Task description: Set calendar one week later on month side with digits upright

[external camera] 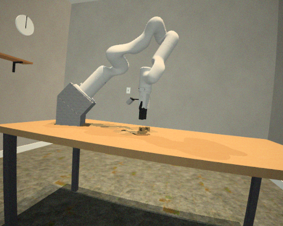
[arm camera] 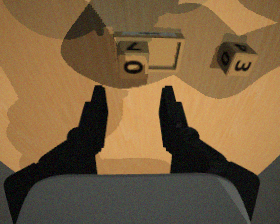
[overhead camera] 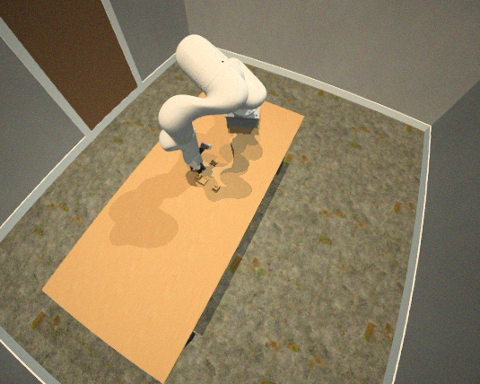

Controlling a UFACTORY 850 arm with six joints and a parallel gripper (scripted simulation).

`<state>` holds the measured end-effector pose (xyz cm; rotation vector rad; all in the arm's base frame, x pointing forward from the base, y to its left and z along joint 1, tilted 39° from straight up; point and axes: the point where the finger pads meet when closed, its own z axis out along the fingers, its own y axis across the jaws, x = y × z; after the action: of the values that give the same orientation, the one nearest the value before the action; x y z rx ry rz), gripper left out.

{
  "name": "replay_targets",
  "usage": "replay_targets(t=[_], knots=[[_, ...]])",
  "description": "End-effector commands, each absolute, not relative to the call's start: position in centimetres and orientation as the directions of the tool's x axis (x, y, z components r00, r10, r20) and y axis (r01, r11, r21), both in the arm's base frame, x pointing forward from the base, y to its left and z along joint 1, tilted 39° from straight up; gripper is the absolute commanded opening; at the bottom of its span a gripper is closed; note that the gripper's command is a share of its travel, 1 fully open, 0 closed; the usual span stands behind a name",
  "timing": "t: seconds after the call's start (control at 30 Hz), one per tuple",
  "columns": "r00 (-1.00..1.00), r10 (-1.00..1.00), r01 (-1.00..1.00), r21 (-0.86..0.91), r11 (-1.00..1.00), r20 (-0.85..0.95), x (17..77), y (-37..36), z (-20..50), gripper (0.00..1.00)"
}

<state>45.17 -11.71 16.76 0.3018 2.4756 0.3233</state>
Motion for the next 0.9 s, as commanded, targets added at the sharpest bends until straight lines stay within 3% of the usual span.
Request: replay_targets(t=[0.0,0.87], knots=[[-0.783,0.289,0.139,0.299,0.944,-0.55,45.5,-11.7,16.4,0.49],[-0.783,0.289,0.139,0.299,0.944,-0.55,47.6,-11.2,13.8,0.49]])
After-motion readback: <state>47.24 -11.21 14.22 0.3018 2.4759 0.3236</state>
